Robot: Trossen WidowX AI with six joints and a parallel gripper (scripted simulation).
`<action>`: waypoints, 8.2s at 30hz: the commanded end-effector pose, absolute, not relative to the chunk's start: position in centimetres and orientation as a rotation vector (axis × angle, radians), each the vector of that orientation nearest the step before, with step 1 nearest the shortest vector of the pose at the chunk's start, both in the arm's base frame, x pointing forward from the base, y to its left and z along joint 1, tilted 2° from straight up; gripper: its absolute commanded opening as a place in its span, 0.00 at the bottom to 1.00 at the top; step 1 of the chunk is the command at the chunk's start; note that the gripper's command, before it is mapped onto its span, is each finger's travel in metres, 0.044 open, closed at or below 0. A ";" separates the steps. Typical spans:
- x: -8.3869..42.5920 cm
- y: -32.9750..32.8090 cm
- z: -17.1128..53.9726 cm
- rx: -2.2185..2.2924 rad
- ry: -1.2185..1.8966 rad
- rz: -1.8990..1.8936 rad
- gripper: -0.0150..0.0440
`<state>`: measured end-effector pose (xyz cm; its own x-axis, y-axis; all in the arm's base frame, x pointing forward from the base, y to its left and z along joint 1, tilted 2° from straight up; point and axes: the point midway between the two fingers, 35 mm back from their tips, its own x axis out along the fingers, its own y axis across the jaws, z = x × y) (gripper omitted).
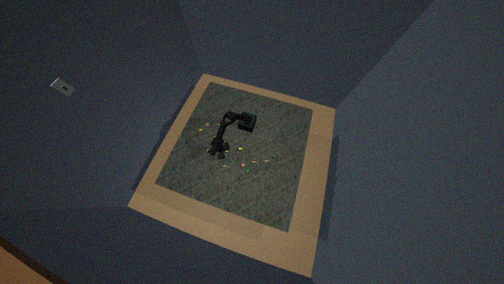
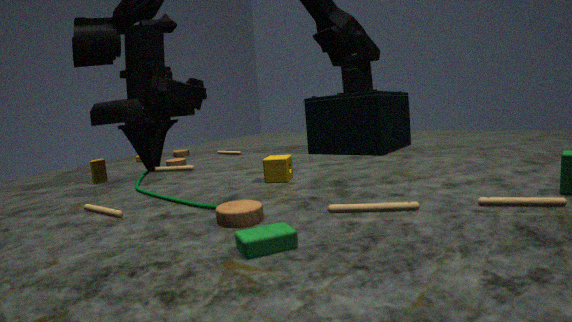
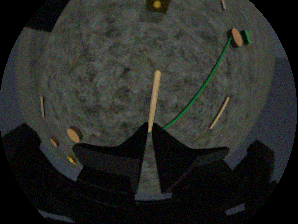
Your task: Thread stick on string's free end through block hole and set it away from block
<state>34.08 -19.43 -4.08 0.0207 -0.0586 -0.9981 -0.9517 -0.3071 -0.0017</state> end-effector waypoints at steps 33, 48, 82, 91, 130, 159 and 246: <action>32.4 -16.3 -5.0 -1.492 1.081 1.400 0.25; 31.9 -14.3 -5.1 -1.491 1.081 1.401 0.25; 30.1 -10.2 -5.3 -1.490 1.080 1.401 0.25; 29.9 -9.5 -5.3 -1.490 1.080 1.401 0.25; 28.3 -4.6 -5.6 -1.483 1.075 1.412 0.30; 28.4 -3.6 2.0 -1.112 1.305 1.029 0.46; 26.9 0.9 -1.0 0.980 1.311 -1.000 0.46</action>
